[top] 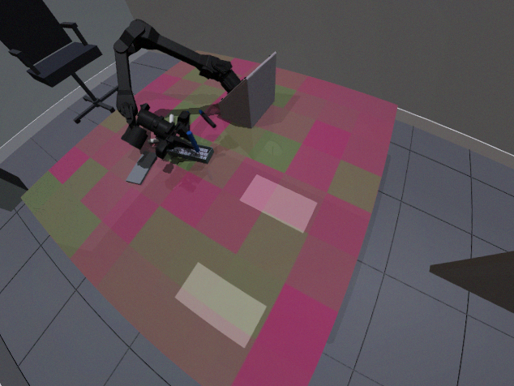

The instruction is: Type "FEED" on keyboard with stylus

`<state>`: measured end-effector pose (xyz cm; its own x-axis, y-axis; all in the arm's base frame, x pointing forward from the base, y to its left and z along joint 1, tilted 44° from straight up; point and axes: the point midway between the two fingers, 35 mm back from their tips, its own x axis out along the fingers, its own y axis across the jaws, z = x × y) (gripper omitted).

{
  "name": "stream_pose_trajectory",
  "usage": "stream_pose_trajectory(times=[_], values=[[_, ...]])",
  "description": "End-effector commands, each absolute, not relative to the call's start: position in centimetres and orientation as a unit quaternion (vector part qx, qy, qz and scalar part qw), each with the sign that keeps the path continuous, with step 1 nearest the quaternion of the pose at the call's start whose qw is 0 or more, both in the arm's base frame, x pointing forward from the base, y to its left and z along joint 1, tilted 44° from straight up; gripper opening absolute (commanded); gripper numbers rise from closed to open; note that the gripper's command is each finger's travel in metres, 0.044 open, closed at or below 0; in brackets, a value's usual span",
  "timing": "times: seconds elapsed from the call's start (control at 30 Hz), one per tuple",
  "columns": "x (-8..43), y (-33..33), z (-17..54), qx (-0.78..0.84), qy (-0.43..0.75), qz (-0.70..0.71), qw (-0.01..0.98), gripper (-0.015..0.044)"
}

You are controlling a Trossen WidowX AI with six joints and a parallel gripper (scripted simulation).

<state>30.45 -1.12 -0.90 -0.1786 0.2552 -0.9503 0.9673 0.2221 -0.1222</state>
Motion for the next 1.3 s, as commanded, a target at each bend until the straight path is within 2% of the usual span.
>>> stream_pose_trajectory(times=[0.0,1.27], values=[[30.39,-1.26,-1.21,0.468,0.651,-0.409,0.435,0.0081],[30.44,-1.88,-1.86,0.468,0.651,-0.409,0.435,0.0081]])
